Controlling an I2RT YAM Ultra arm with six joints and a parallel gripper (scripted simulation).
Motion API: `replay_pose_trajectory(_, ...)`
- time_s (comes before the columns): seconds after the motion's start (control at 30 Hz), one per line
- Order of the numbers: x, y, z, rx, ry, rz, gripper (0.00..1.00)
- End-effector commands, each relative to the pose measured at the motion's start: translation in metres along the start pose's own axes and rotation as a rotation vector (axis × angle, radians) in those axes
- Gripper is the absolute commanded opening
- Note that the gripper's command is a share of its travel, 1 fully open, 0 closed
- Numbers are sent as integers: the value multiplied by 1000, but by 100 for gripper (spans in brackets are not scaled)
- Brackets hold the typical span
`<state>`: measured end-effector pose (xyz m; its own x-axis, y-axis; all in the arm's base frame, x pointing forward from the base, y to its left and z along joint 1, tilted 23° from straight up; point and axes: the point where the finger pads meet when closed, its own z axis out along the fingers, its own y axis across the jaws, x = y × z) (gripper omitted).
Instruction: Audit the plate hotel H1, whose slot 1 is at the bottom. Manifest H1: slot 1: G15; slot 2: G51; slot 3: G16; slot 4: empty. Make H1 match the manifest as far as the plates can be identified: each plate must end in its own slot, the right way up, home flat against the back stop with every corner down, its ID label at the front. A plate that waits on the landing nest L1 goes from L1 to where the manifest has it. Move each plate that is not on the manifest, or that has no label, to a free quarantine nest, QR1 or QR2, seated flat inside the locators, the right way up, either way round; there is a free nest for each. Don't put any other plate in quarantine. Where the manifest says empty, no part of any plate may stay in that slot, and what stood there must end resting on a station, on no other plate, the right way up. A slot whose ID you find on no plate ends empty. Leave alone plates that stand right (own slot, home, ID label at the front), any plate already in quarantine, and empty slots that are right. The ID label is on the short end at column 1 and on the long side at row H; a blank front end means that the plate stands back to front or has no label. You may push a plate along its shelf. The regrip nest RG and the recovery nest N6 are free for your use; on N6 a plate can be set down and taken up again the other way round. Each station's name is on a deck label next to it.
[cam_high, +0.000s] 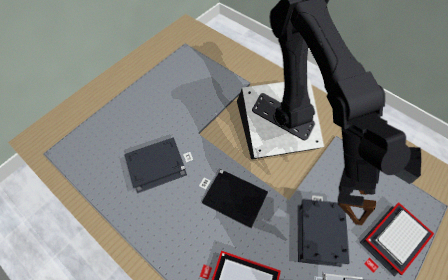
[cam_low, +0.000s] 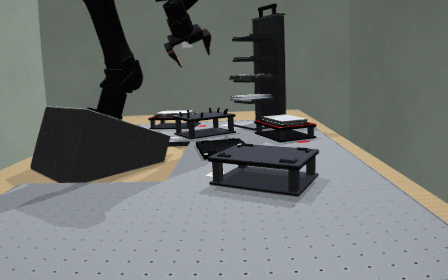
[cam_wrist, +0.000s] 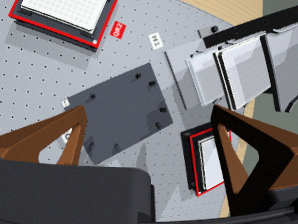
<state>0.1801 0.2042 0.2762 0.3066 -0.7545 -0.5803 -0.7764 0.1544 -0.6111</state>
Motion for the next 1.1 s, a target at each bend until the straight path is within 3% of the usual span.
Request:
replay_pose_trajectory(0.0,-4,-8,-6,39,-60,75,100)
replay_pose_trajectory(0.3,16,-16,-13,117,-91,215,100)
replay_pose_trajectory(1.07,17,-16,-14,347,-184,640,100)
